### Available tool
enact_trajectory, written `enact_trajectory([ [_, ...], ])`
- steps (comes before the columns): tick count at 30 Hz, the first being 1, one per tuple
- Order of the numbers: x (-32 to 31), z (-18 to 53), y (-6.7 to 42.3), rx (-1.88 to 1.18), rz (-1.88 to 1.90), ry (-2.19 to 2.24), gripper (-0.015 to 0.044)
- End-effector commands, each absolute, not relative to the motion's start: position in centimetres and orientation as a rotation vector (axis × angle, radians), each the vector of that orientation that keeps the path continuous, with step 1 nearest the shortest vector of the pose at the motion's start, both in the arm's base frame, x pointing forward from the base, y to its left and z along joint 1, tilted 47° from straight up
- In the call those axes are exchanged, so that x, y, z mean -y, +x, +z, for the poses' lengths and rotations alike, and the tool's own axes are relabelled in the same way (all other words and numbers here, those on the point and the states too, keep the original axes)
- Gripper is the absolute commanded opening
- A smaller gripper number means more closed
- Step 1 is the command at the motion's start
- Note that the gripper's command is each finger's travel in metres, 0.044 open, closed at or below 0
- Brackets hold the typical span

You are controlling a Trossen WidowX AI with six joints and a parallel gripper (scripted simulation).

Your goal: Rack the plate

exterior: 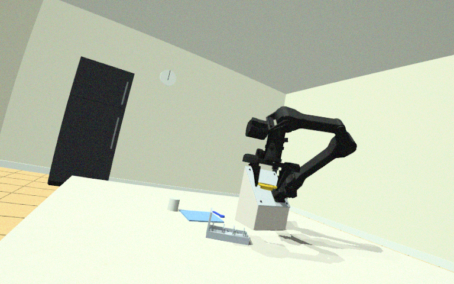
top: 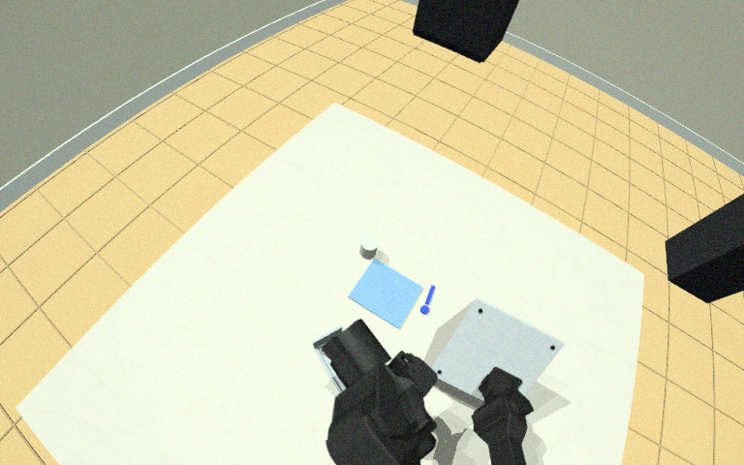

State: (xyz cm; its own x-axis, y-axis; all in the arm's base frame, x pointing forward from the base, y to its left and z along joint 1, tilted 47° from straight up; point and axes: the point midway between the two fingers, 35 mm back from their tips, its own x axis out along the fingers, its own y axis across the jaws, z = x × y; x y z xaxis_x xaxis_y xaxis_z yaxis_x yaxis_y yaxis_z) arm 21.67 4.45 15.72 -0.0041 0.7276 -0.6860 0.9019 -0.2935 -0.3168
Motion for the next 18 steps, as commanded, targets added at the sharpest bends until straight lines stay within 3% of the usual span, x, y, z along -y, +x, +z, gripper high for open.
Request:
enact_trajectory([
  [1, -4.9, 15.8, 21.1, -1.713, -1.239, 2.083, 0.0],
  [18, -5.9, 11.6, 20.0, -1.637, -1.304, 1.721, 0.0],
])
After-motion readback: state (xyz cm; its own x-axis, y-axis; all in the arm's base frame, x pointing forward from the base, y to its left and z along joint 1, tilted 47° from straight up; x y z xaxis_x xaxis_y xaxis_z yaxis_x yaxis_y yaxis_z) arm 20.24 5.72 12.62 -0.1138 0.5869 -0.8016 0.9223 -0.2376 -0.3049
